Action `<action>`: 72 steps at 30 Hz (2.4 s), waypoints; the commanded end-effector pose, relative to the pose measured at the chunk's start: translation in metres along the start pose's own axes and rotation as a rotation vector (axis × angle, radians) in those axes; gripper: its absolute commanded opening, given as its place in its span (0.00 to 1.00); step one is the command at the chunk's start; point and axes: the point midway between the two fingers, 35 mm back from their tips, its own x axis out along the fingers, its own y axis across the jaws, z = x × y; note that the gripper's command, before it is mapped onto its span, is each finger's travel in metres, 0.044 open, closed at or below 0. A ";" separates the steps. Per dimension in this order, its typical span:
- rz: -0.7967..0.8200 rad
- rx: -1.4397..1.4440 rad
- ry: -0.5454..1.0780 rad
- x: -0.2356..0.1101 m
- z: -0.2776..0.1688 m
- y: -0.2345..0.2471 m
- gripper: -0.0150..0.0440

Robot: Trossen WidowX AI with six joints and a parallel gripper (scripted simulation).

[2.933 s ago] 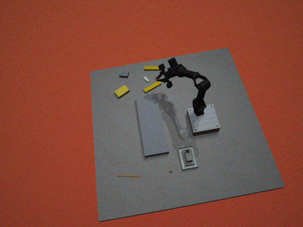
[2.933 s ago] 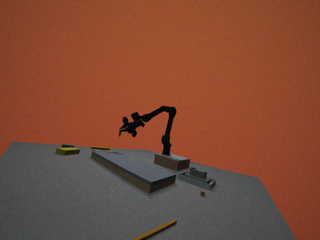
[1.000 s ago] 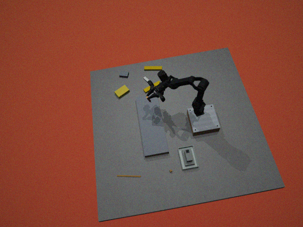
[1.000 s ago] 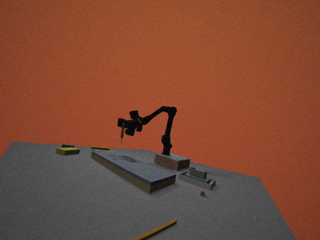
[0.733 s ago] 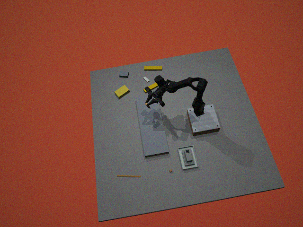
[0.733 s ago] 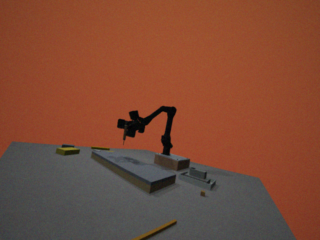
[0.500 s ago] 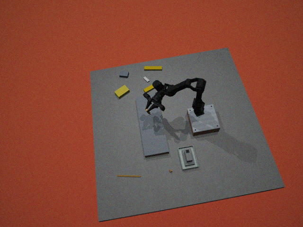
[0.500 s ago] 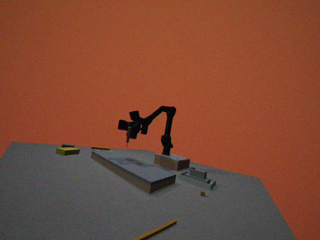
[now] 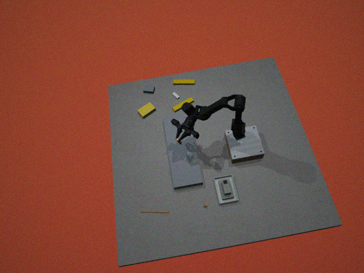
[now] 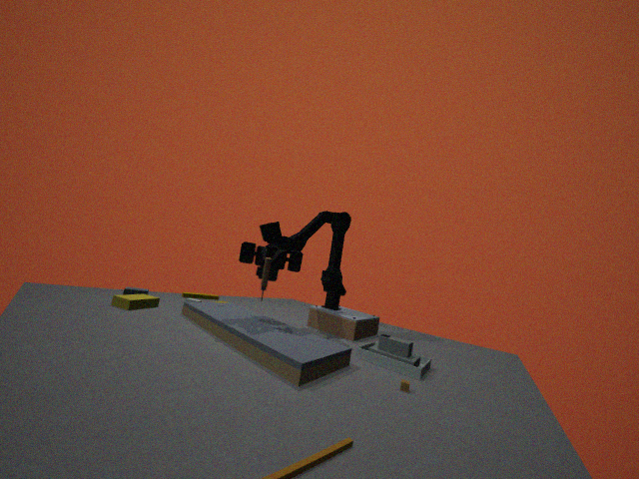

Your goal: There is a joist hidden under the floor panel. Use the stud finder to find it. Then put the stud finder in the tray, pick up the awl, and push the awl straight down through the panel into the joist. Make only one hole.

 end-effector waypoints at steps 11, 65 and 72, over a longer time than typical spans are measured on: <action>-0.002 0.001 0.000 0.004 0.009 0.000 0.25; -0.002 0.002 0.000 0.015 0.055 0.000 0.25; -0.002 0.002 0.000 0.018 0.066 -0.001 0.25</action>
